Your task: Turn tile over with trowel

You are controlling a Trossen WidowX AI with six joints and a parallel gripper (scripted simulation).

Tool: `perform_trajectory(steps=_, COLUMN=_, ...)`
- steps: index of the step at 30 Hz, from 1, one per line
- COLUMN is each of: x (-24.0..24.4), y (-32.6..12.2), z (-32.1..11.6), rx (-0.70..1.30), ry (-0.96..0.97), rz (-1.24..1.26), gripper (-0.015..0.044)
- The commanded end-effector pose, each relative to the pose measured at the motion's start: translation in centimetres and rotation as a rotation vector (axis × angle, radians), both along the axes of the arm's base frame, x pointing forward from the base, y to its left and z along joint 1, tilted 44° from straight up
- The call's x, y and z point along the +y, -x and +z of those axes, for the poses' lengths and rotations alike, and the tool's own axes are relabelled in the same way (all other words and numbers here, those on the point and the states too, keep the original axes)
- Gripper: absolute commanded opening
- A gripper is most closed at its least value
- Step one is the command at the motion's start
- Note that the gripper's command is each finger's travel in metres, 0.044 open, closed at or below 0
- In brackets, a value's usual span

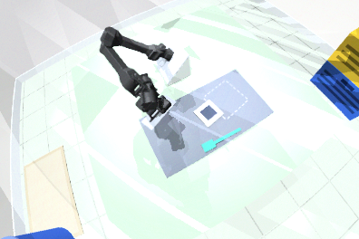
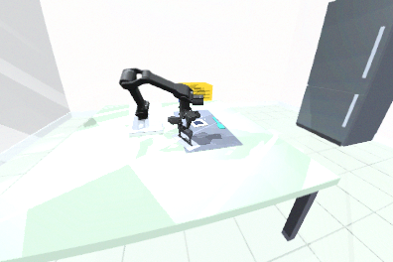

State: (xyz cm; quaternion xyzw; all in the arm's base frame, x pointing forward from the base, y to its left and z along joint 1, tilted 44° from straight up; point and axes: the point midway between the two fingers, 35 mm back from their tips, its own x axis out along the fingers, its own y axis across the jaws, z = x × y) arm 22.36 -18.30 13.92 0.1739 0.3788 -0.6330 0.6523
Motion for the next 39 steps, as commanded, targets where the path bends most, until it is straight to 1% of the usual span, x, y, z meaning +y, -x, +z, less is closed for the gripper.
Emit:
perform_trajectory(steps=1, x=0.0, y=0.0, z=0.0, rx=-0.004, ry=0.001, rz=-0.004, gripper=0.0261)
perform_trajectory(steps=2, x=0.0, y=0.0, z=0.0, rx=-0.004, ry=0.001, rz=-0.004, gripper=0.0270)
perform_trajectory(steps=20, x=0.0, y=0.0, z=0.0, rx=-0.004, ry=0.001, rz=-0.004, gripper=0.0270)
perform_trajectory(steps=26, x=3.1, y=-0.4, z=3.1, rx=-0.004, ry=-0.002, rz=-0.004, gripper=0.0270)
perform_trajectory(steps=30, x=3.1, y=-0.4, z=3.1, rx=-0.004, ry=-0.002, rz=-0.004, gripper=0.0270)
perform_trajectory(steps=31, x=3.2, y=-0.6, z=3.0, rx=-0.006, ry=-0.005, rz=0.005, gripper=0.0296)
perform_trajectory(steps=32, x=3.6, y=-0.6, z=3.4, rx=-0.006, ry=-0.005, rz=0.005, gripper=0.0300)
perform_trajectory(steps=36, x=4.0, y=-0.6, z=3.8, rx=-0.007, ry=-0.009, rz=0.005, gripper=0.0300)
perform_trajectory(steps=39, x=3.6, y=0.2, z=3.1, rx=-0.025, ry=-0.077, rz=0.003, gripper=0.0300)
